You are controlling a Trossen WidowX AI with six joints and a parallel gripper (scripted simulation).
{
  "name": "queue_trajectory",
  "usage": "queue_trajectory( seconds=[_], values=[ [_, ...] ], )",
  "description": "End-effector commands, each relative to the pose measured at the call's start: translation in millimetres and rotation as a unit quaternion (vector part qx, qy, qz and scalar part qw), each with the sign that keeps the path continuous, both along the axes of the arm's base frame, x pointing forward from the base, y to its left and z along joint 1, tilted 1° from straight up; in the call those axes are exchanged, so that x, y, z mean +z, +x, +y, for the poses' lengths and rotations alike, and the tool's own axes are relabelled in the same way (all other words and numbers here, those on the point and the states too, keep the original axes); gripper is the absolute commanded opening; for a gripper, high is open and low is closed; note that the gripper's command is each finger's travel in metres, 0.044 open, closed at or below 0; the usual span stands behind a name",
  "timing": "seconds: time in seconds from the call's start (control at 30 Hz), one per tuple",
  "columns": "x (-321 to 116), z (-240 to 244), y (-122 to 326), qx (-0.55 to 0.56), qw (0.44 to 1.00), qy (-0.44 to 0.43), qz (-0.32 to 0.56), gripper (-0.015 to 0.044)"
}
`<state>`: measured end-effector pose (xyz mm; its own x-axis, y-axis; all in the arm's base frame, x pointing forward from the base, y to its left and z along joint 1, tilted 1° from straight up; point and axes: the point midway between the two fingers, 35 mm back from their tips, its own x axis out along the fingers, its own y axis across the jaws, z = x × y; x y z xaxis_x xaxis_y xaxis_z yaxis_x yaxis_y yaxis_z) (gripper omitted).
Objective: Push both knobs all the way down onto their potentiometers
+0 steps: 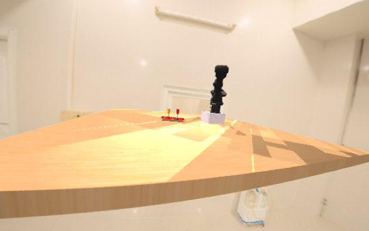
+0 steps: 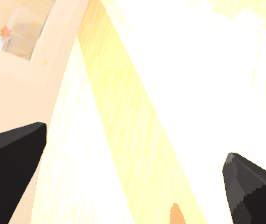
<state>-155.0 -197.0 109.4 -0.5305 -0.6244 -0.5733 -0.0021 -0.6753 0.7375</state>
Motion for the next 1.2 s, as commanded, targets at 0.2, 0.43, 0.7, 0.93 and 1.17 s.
queue_trajectory(
  seconds=[0.2, 0.43, 0.7, 0.93, 1.17],
  values=[
    [2, -26, 31, 0.086, 0.996, 0.033, -0.009, 0.0216],
    [3, -51, 75, 0.196, 0.978, 0.076, -0.015, 0.0032],
    [4, -69, 133, 0.317, 0.94, 0.125, -0.011, 0.0],
    [5, -75, 187, 0.419, 0.893, 0.167, -0.001, 0.0],
    [4, -68, 242, 0.514, 0.832, 0.206, 0.017, 0.0]
  ],
)
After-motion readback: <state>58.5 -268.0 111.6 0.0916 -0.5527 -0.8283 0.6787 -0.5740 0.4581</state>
